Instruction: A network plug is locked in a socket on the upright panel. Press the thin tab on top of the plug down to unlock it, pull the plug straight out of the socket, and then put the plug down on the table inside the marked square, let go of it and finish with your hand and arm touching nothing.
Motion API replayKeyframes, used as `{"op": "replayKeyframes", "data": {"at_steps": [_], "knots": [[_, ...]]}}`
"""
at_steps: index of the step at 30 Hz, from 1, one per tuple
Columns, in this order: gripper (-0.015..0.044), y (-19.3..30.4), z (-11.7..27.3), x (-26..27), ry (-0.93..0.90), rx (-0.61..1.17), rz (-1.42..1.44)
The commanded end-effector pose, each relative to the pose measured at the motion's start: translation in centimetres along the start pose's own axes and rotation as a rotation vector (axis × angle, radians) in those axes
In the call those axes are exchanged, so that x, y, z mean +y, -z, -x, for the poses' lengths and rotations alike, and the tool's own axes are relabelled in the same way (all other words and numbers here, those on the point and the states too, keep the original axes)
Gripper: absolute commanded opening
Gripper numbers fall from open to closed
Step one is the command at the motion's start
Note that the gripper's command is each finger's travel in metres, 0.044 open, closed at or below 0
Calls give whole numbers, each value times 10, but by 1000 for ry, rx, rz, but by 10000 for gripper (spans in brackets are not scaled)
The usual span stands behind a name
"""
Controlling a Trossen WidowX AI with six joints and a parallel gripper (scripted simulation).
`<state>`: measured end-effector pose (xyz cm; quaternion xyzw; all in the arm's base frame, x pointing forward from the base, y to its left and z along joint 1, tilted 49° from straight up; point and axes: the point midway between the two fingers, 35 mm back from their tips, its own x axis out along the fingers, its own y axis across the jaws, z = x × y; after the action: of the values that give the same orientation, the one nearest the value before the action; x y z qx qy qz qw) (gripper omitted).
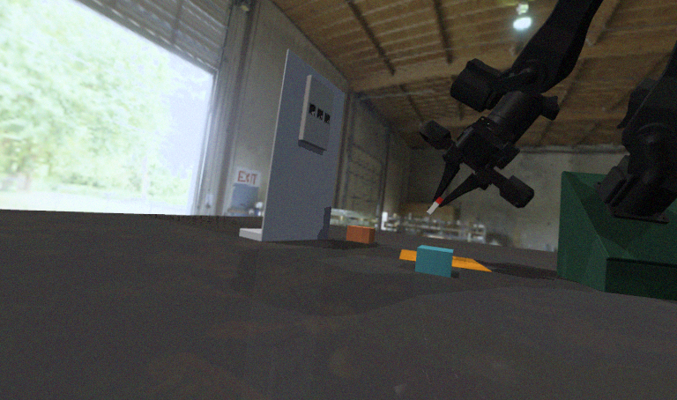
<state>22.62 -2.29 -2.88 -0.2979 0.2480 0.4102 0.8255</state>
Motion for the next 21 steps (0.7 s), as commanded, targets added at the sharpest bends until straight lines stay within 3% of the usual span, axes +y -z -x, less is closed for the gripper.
{"op": "replayKeyframes", "data": {"at_steps": [1, 21], "knots": [[0, -3, 1, 9, -11, -54, -3], [0, -1, -13, 16, -14, -50, -2]]}}
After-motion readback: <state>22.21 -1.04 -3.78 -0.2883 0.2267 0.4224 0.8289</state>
